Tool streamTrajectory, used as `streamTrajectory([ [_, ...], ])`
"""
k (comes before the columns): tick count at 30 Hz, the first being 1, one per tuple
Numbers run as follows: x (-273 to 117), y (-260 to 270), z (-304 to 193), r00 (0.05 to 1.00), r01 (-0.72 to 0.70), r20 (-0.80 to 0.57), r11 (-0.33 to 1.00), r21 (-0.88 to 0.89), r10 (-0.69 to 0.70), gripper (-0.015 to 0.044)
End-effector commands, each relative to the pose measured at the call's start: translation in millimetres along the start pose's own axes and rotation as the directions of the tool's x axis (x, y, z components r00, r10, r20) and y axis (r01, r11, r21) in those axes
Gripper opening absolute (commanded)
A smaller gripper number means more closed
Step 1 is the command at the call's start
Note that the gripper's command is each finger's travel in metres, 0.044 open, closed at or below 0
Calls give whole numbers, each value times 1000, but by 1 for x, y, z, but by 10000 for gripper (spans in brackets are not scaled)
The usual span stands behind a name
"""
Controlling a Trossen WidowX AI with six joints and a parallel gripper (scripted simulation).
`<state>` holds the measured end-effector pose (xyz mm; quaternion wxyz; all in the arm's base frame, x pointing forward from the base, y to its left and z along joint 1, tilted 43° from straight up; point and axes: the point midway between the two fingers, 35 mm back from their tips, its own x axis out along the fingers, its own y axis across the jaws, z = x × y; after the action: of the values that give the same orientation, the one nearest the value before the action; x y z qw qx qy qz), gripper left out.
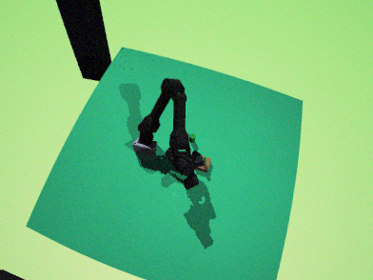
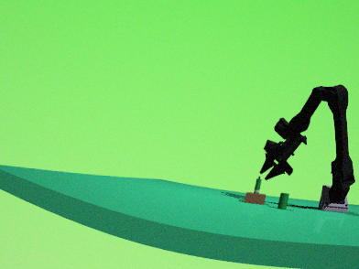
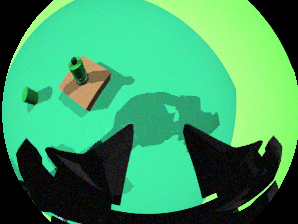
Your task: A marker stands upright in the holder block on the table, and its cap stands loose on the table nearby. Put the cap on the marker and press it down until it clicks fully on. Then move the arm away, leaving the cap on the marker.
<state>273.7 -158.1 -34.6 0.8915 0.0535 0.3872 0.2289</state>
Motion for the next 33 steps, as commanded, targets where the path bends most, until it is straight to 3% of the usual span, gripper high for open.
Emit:
streamTrajectory([
  [1,-9,51,48,983,-165,-127,946,-278,134,251],
  [11,-29,120,85,927,-368,-264,781,-504,267,251],
  [22,-70,202,106,814,-578,-434,461,-673,386,251],
  [33,-72,204,107,811,-582,-438,452,-676,388,251],
])
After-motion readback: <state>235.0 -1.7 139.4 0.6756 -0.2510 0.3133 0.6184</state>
